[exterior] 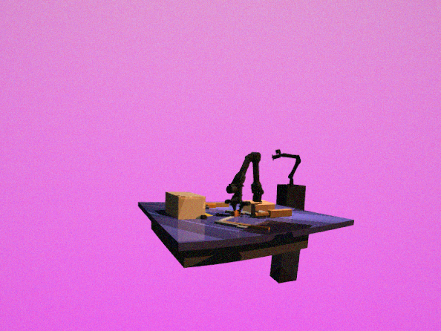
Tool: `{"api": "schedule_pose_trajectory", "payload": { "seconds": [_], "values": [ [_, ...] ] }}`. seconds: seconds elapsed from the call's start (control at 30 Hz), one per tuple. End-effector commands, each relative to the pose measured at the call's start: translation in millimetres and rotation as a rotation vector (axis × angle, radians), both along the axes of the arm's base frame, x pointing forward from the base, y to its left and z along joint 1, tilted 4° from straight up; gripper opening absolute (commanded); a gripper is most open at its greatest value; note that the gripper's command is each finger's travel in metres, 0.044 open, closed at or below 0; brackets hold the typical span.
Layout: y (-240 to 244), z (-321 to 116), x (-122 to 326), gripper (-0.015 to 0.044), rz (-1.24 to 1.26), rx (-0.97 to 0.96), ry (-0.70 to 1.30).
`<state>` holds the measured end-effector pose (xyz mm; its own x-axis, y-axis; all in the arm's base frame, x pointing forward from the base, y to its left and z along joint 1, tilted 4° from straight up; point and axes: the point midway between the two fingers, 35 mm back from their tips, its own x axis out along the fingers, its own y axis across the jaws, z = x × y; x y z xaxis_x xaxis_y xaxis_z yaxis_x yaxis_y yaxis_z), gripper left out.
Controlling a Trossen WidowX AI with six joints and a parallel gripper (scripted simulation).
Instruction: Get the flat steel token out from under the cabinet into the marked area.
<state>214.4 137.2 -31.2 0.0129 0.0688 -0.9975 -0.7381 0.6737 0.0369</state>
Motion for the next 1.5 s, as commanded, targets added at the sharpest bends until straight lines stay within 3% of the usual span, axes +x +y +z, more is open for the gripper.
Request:
{"api": "schedule_pose_trajectory", "payload": {
  "seconds": [0.0, 0.9, 1.47],
  "values": [
    [3, 2, -4, 0.0000, 0.001, 0.003, 0.000],
    [22, 3, -22, 0.0000, 0.001, 0.005, 0.002],
    [23, 3, -22, 0.0000, -0.124, 0.007, 0.011]
  ]
}}
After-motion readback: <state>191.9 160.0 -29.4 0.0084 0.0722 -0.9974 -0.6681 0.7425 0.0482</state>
